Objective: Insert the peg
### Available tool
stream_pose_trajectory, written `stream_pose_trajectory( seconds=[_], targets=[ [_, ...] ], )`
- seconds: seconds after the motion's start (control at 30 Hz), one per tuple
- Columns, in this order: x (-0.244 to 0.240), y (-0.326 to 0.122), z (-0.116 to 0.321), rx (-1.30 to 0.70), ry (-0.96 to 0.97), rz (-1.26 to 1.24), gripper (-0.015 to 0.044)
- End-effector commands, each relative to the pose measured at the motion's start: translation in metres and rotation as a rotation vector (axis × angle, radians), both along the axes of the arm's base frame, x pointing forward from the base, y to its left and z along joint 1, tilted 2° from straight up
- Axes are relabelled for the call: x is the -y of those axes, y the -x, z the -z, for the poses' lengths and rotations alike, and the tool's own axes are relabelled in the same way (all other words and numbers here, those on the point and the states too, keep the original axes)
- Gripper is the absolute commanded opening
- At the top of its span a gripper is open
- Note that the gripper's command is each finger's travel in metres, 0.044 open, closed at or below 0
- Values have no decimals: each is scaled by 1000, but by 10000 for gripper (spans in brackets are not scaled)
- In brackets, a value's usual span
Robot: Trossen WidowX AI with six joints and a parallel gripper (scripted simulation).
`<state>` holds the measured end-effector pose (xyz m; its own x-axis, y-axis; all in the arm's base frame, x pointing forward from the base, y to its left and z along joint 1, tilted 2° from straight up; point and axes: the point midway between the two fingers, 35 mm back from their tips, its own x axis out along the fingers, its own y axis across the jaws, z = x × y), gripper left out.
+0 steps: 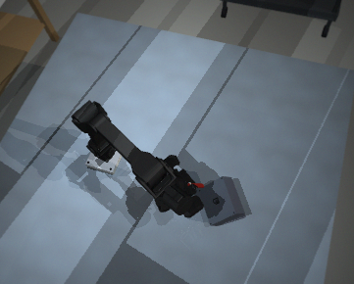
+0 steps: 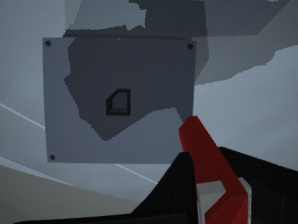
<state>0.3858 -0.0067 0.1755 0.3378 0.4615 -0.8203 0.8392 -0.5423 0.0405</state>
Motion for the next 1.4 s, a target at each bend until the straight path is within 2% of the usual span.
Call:
stream_pose_trajectory(
  seconds=[0.0, 0.6, 1.37],
  targets=[
    [7, -3, -1, 2, -17, 28, 0],
    [37, -8, -7, 19, -78, 141, 0],
    [26, -32, 26, 27, -101, 181, 0]
  ],
)
